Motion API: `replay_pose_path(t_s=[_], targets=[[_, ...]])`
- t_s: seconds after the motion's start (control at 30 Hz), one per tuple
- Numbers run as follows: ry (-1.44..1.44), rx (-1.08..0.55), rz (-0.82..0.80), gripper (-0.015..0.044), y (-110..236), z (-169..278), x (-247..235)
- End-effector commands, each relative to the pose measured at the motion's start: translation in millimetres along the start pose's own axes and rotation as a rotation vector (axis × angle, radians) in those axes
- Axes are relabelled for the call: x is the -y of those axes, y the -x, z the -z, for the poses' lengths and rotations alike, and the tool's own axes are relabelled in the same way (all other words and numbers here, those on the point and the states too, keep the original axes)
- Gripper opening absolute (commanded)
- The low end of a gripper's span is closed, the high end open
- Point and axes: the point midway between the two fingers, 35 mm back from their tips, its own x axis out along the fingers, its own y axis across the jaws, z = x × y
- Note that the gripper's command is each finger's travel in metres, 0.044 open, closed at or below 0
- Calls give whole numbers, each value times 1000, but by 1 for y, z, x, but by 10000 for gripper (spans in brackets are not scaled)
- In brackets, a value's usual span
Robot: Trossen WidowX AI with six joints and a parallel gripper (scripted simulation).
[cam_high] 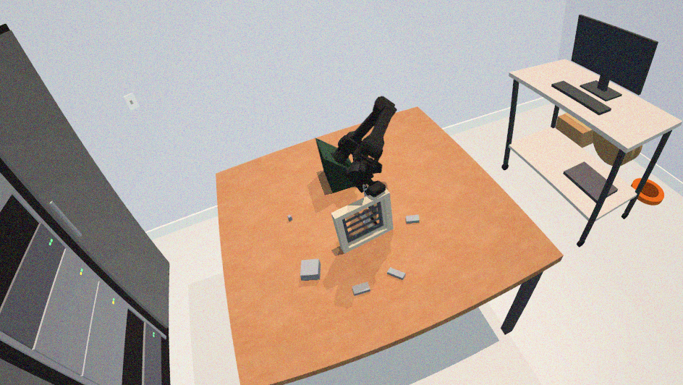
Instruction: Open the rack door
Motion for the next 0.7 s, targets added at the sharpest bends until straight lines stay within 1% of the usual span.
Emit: replay_pose_path(t_s=[0.0,0.67], targets=[[-150,1,0,282,0,0,0],[-1140,0,-1,282,0,0,0]])
